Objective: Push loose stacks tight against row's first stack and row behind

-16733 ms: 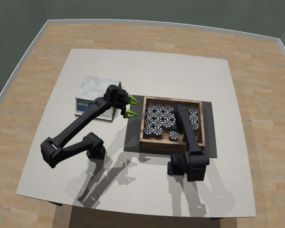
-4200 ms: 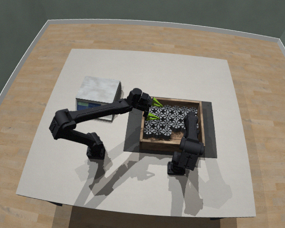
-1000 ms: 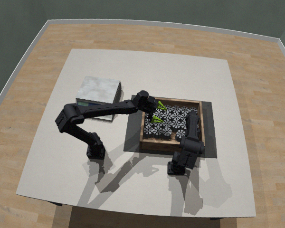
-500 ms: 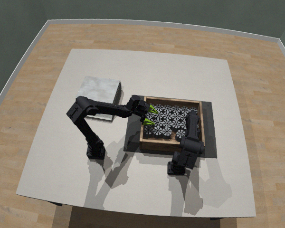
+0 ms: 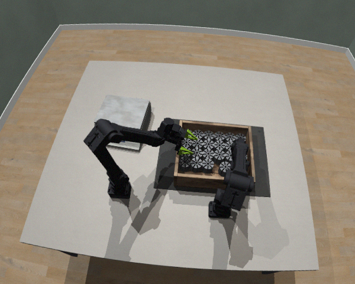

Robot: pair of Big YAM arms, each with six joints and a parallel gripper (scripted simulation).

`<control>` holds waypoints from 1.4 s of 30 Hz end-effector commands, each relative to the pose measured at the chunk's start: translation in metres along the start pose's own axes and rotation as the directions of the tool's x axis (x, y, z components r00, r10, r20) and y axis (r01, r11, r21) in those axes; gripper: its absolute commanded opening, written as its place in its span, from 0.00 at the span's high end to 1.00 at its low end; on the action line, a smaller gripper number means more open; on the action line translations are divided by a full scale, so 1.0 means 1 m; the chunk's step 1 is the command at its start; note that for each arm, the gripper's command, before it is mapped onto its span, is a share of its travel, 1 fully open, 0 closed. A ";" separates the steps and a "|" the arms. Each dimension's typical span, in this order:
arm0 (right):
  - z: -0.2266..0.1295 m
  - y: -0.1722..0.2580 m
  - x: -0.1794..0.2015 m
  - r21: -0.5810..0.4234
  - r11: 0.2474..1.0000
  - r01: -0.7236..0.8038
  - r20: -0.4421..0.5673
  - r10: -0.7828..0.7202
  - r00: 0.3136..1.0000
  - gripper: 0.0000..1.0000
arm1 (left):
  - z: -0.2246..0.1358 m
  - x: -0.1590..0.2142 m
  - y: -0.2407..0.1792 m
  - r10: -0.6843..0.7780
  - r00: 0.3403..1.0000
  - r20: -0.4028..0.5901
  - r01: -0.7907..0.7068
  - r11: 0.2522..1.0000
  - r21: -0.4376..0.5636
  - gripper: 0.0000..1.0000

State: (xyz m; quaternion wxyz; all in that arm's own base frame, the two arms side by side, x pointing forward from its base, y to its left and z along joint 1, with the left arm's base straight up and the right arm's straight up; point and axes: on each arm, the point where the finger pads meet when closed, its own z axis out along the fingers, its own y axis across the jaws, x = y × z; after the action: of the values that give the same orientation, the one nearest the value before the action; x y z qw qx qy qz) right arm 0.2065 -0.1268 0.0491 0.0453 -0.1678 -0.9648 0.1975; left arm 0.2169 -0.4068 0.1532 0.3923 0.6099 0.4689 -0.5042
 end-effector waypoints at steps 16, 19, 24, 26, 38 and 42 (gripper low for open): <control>-0.030 0.040 -0.017 -0.011 1.000 -0.014 0.036 0.014 0.999 1.00 | 0.002 -0.010 0.004 0.011 1.000 0.016 -0.011 1.000 0.002 0.00; -0.032 0.045 -0.017 -0.013 1.000 -0.014 0.035 0.014 0.999 1.00 | 0.002 -0.010 0.004 0.011 1.000 0.016 -0.011 1.000 0.002 0.00; -0.035 0.052 -0.017 -0.014 1.000 -0.014 0.035 0.014 0.999 1.00 | 0.002 -0.010 0.004 0.011 1.000 0.016 -0.011 1.000 0.002 0.00; -0.036 0.055 -0.017 -0.014 1.000 -0.014 0.035 0.014 0.999 1.00 | 0.002 -0.010 0.004 0.011 1.000 0.016 -0.011 1.000 0.002 0.00; -0.037 0.057 -0.017 -0.013 1.000 -0.017 0.035 0.017 0.999 1.00 | 0.002 -0.010 0.004 0.011 1.000 0.016 -0.011 1.000 0.002 0.00; -0.026 0.052 -0.002 -0.017 1.000 -0.009 0.030 0.010 1.000 1.00 | 0.002 -0.010 0.004 0.011 1.000 0.016 -0.011 1.000 0.002 0.00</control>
State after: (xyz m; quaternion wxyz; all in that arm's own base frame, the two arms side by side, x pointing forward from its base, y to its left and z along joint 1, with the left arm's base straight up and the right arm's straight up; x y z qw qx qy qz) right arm 0.2228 -0.0716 0.0480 0.0449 -0.1660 -0.9652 0.1972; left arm 0.2170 -0.4069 0.1533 0.3927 0.6100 0.4686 -0.5041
